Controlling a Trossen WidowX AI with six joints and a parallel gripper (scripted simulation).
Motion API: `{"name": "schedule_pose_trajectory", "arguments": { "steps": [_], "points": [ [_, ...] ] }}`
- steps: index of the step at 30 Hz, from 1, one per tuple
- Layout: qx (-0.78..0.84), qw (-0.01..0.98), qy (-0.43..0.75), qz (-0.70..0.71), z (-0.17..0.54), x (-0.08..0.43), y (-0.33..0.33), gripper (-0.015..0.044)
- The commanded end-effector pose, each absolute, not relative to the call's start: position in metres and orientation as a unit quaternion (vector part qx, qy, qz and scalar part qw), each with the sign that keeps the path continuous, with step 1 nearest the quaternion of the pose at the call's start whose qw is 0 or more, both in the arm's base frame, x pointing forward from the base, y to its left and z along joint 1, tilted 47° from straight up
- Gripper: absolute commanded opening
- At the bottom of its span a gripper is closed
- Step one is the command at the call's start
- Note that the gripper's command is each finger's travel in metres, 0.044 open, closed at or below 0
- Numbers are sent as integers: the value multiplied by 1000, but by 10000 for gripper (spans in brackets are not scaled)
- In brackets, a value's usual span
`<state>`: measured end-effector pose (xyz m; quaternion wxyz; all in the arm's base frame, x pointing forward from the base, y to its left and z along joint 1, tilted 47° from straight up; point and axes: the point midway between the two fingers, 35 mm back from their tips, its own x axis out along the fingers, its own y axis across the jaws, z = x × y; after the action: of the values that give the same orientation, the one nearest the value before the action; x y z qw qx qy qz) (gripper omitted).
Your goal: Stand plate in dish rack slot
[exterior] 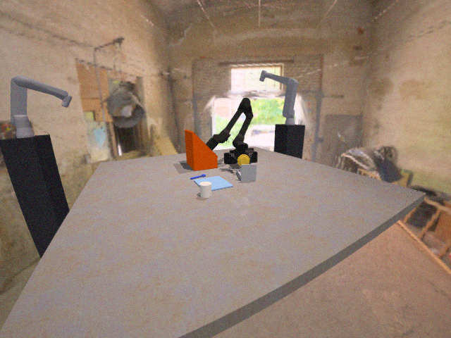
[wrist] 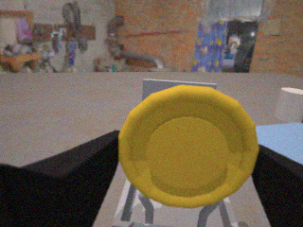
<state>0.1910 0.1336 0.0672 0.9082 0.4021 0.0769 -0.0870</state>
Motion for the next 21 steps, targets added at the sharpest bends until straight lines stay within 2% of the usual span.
{"name": "schedule_pose_trajectory", "arguments": {
  "steps": [1, 21],
  "points": [
    [398, 910, 78, -88, 64, 196, 134, 0],
    [409, 905, 74, -87, 56, 211, 140, 0]
  ]
}}
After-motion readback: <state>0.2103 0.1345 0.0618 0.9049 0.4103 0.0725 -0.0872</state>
